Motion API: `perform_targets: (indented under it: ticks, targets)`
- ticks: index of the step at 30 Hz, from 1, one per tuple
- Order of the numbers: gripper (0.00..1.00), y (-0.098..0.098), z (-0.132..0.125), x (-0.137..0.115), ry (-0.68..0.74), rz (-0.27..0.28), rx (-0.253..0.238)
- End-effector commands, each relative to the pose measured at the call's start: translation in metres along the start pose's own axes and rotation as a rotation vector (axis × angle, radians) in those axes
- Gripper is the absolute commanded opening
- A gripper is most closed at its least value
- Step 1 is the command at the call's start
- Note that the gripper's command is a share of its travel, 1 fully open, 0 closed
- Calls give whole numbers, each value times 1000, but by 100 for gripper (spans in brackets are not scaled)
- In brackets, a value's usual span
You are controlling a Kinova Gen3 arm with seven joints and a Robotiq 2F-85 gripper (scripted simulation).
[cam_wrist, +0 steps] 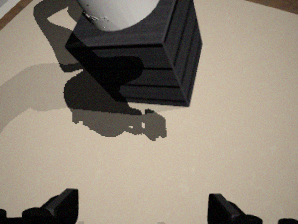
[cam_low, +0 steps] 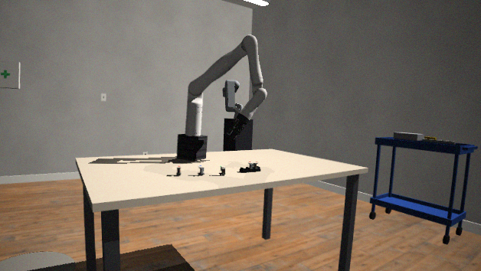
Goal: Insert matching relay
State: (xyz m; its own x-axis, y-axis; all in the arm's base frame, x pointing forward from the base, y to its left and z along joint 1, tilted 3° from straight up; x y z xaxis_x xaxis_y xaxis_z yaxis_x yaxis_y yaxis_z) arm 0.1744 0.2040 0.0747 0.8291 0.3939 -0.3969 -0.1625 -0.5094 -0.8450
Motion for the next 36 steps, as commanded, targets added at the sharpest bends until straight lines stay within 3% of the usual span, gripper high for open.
perform_targets:
  ticks: [1,23,36]
  targets:
    - [100,0,0,0,0,-1,1]
    - [100,0,0,2,-7,-2,4]
    - [100,-1,-8,29,-119,-33,56]
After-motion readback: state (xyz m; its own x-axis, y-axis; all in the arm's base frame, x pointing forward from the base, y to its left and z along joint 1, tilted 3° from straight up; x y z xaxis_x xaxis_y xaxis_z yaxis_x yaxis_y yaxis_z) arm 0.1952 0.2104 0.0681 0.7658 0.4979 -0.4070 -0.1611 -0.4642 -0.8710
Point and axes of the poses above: the point where the finger pads meet when closed, its own y axis out along the fingers, its own z axis across the jaws, x = y × z, the point moved 7 cm from there along -y, back along the fingers, and after that the axes turned 1 degree about y, right-handed, at the moved point
